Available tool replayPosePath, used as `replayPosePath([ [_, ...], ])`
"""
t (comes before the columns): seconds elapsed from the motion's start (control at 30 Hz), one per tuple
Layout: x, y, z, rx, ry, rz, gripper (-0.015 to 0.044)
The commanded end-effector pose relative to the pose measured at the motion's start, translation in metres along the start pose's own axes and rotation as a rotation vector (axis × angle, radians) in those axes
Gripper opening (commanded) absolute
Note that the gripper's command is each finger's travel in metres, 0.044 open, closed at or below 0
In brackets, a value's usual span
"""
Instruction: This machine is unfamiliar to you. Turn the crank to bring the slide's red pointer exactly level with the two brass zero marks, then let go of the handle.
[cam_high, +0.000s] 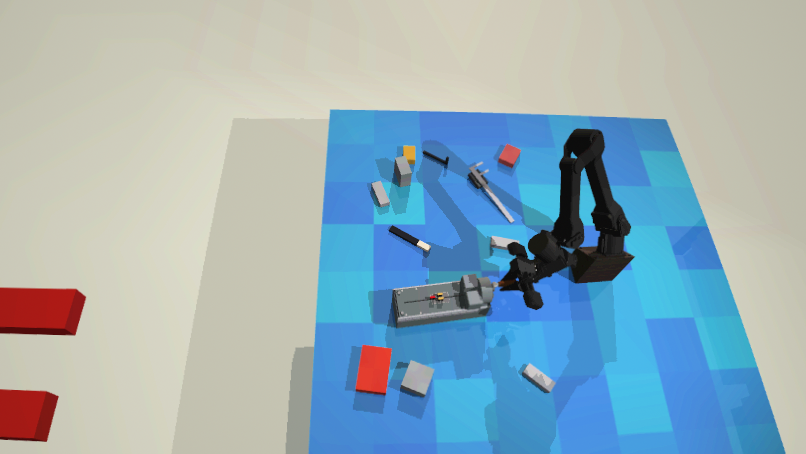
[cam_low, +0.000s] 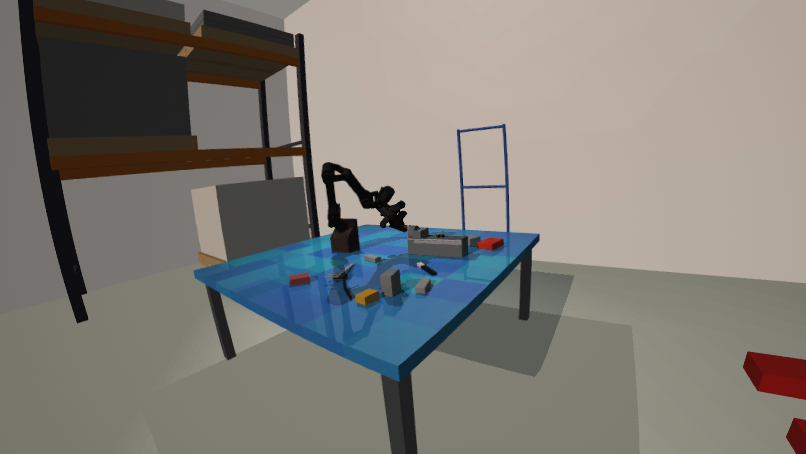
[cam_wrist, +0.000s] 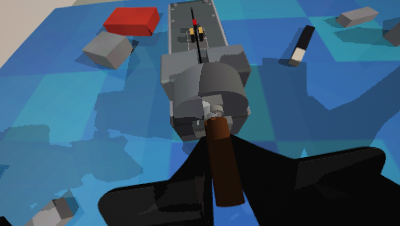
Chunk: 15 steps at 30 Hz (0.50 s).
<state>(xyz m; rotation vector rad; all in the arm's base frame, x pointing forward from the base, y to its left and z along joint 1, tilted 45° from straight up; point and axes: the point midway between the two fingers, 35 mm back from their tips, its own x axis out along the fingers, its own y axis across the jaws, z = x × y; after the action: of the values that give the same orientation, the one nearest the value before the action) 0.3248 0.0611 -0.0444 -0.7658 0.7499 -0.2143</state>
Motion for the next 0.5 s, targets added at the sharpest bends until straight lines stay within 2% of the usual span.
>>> replayPosePath([
  [0.0, -0.0003, -0.0093, 0.0, 0.009, 0.0, -0.021, 0.0],
  [0.47, 0.0016, -0.0156, -0.0021, 0.008, 0.0, -0.021, 0.0],
])
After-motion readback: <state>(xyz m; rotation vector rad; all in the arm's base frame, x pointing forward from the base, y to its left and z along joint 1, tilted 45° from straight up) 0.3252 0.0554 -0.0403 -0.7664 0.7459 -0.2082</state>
